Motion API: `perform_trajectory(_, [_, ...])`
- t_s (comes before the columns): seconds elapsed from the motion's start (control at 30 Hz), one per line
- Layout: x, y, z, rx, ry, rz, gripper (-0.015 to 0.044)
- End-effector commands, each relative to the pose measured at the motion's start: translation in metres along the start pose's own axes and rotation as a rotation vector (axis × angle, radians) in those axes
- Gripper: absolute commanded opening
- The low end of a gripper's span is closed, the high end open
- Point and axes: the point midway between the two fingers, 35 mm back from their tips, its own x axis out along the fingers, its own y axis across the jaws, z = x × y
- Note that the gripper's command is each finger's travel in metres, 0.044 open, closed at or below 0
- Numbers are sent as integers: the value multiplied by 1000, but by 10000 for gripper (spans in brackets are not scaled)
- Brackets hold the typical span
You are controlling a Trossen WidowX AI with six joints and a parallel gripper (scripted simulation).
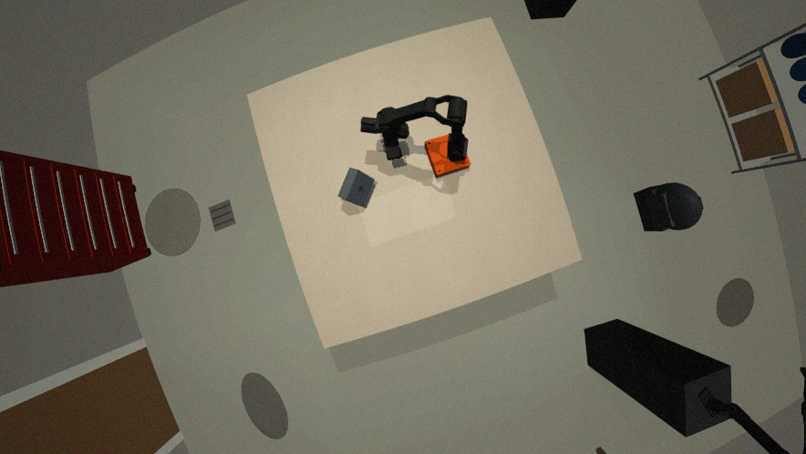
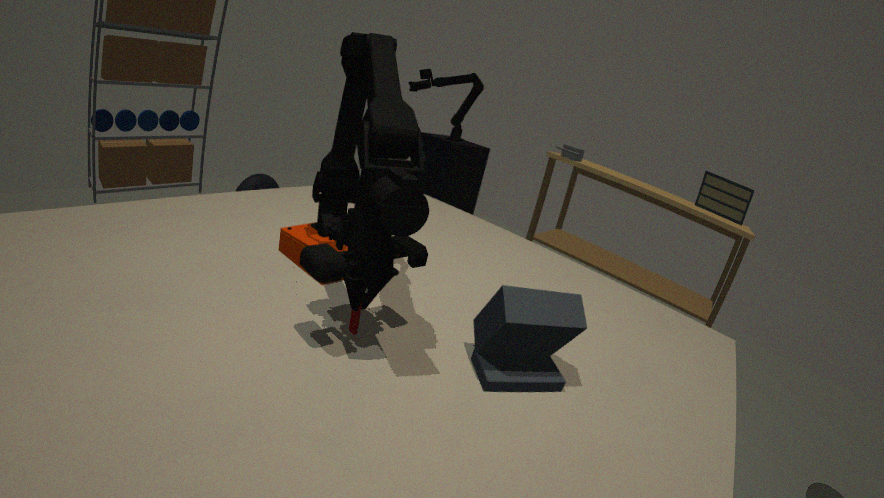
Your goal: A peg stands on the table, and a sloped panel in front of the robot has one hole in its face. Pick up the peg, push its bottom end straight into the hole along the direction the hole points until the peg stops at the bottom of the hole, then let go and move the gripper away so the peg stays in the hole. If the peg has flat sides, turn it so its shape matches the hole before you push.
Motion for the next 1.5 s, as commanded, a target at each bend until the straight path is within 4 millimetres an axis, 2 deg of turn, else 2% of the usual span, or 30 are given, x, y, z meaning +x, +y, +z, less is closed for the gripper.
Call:
perform_trajectory(0.0, [-4, 0, -1, 0, 1, 0, 0])
perform_trajectory(0.63, [-79, -1, -2, -3, -2, 3, 0])
perform_trajectory(0.83, [-80, -2, -3, -23, -2, 10, 0])
perform_trajectory(1.47, [-78, -17, -14, -244, -6, 90, 0])
